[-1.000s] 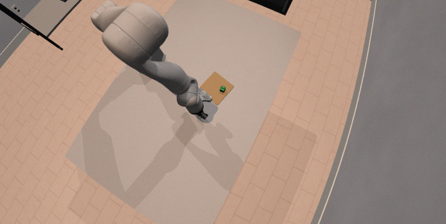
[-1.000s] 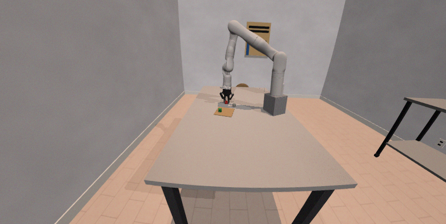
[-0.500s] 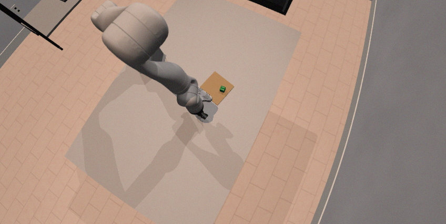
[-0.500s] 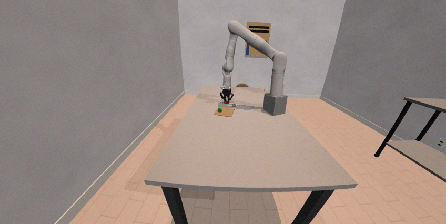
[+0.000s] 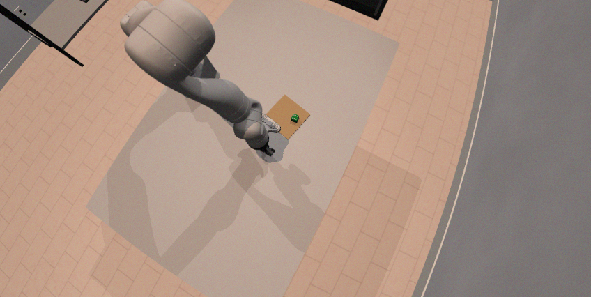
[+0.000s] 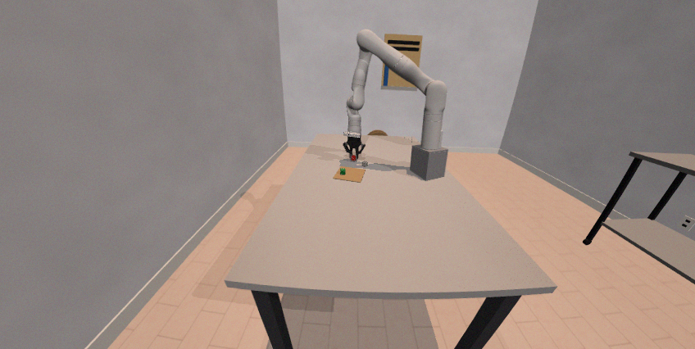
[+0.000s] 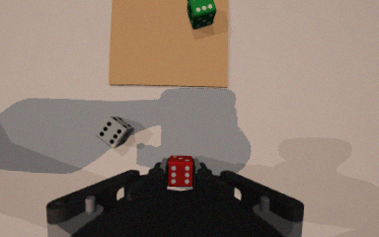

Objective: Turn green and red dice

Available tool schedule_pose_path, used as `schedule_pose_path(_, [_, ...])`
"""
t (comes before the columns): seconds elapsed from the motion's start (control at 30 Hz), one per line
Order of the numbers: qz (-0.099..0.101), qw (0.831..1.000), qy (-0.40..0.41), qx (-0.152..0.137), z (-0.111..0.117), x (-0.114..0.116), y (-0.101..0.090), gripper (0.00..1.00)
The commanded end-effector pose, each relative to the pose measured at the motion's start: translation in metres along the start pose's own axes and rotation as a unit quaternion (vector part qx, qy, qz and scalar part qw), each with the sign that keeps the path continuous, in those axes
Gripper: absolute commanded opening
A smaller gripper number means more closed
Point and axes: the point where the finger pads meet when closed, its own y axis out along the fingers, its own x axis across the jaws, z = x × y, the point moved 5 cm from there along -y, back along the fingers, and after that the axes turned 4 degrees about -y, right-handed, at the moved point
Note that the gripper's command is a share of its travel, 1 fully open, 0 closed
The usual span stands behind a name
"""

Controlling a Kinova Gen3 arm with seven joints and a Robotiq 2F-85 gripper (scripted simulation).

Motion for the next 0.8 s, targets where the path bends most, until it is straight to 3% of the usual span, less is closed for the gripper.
schedule_pose_path(0.0, [-0.009,1.0,0.003,0.0,-0.003,0.005,-0.019,0.21])
schedule_pose_path(0.43, [-0.009,1.0,0.004,0.0,-0.003,0.004,-0.081,0.21])
schedule_pose_path(0.77, [-0.009,1.0,0.003,0.0,-0.003,0.004,-0.088,0.21])
